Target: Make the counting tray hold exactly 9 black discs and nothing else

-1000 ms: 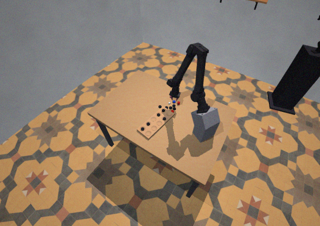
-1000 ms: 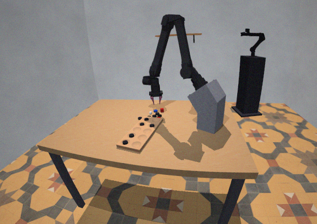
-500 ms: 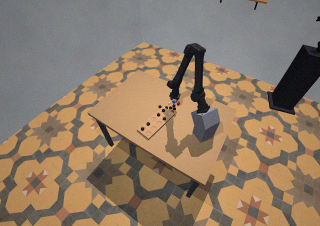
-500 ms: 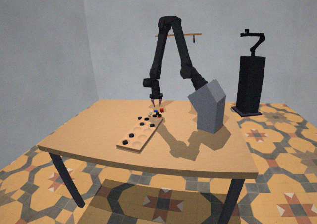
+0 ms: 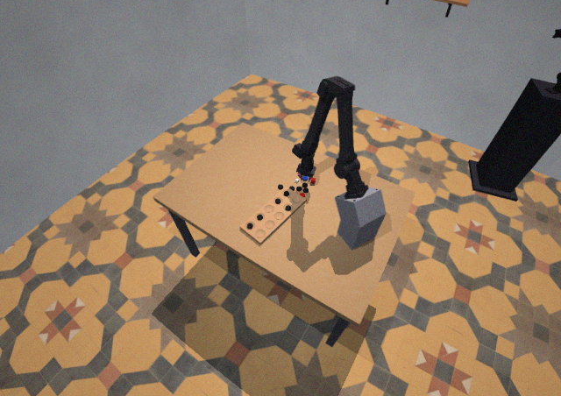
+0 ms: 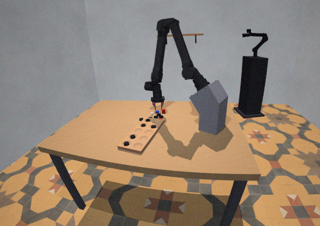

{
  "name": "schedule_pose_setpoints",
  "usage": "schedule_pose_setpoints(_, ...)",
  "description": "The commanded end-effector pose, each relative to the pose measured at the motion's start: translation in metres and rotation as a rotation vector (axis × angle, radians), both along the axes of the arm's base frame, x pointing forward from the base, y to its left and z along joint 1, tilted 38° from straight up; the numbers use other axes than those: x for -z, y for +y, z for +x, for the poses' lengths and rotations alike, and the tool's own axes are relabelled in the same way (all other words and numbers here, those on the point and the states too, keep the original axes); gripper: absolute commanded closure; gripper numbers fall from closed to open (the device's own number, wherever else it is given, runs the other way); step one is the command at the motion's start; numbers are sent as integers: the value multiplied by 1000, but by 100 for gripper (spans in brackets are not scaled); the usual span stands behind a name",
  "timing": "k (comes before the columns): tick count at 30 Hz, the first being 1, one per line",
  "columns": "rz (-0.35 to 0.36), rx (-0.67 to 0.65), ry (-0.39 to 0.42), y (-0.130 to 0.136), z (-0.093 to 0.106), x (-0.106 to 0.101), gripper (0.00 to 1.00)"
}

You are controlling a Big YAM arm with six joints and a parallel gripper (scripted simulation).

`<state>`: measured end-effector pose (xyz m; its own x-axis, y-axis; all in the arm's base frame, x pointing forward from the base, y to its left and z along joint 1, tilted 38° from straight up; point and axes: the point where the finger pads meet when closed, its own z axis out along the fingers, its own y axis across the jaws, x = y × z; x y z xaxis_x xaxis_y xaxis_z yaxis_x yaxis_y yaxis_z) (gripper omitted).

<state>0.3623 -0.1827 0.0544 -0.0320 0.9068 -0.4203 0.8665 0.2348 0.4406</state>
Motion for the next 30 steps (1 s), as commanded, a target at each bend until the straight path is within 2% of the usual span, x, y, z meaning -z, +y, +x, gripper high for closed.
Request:
schedule_pose_setpoints(1,-19,-1,-21,-11,11,-4,56)
schedule_pose_setpoints(23,-17,-4,-16,-18,23,20,56)
schedule_pose_setpoints(26,-25,-4,-31,-19,24,14,56)
schedule_pose_setpoints(30,-17,-5,-16,-19,25,24,56)
